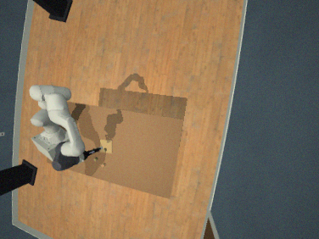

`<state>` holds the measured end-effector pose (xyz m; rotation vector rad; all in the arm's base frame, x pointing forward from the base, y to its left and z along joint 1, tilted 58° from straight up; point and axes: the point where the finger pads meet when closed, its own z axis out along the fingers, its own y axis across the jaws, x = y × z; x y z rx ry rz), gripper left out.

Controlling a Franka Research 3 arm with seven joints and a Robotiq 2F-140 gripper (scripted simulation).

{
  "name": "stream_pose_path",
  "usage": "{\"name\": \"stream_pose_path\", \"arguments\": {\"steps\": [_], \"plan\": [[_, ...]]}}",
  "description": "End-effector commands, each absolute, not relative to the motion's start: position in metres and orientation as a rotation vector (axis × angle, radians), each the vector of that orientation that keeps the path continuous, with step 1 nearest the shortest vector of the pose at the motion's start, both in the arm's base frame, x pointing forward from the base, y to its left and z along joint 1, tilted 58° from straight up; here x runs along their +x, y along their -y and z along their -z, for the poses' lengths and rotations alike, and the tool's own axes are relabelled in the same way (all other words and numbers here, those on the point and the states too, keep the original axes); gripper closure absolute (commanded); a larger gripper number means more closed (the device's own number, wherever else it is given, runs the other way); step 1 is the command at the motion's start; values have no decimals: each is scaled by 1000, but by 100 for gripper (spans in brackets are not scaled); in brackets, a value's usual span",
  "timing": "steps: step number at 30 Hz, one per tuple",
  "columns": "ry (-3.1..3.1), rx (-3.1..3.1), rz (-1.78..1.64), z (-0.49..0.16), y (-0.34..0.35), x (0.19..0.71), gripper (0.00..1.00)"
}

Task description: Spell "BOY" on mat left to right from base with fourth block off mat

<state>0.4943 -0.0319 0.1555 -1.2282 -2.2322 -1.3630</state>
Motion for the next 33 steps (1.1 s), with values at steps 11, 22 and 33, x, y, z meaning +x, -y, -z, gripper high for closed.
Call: {"name": "stream_pose_path", "arguments": {"steps": [11,22,33], "plan": [[2476,-945,1449,-156,31,492,87],[2597,-774,1491,-157,31,490,87],[2714,-584,1527,-158,30,489,87]]}}
